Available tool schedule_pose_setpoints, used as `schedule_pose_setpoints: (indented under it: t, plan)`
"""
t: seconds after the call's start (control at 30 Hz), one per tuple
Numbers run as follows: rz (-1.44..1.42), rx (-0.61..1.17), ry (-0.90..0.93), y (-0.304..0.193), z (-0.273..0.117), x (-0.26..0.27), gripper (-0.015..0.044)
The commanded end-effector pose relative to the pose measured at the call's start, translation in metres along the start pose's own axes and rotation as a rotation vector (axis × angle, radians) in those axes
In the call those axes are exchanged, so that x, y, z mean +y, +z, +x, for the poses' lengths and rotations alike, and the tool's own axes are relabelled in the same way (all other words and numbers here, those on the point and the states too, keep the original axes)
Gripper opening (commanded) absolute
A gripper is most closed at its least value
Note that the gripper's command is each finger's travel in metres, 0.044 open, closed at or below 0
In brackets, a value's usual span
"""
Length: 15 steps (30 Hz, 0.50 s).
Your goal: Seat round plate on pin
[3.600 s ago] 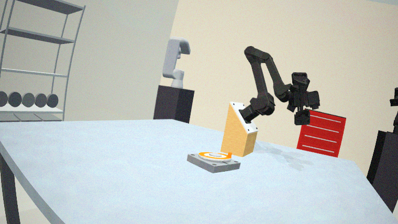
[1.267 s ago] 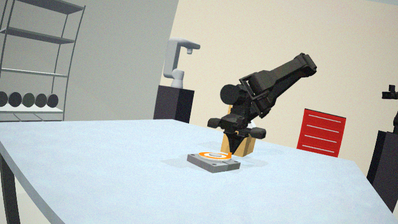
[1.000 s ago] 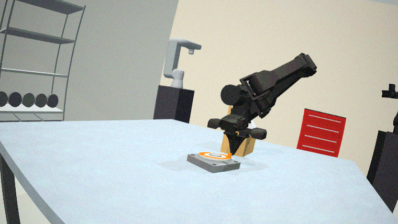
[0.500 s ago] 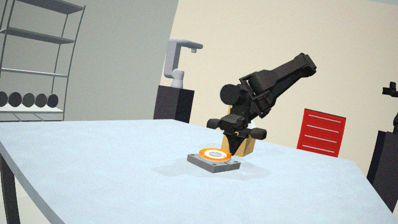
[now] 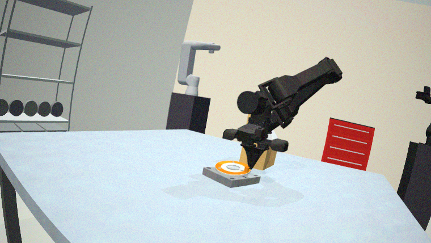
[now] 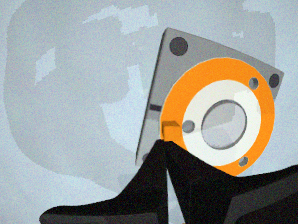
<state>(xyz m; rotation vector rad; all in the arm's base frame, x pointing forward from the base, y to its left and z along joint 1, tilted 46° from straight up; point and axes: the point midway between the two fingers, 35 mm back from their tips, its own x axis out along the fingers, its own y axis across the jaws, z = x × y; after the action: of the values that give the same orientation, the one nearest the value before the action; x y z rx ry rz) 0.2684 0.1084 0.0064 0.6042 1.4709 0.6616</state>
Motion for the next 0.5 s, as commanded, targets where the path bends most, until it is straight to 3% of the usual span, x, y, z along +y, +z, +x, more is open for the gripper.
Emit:
schedule_pose_setpoints:
  t: [0.0, 0.47]
  plan:
    - [-0.005, -0.006, -0.002, 0.0058, 0.0, -0.0003, 0.0]
    - [-0.005, -0.007, -0.003, 0.012, -0.0018, -0.0016, 0.0]
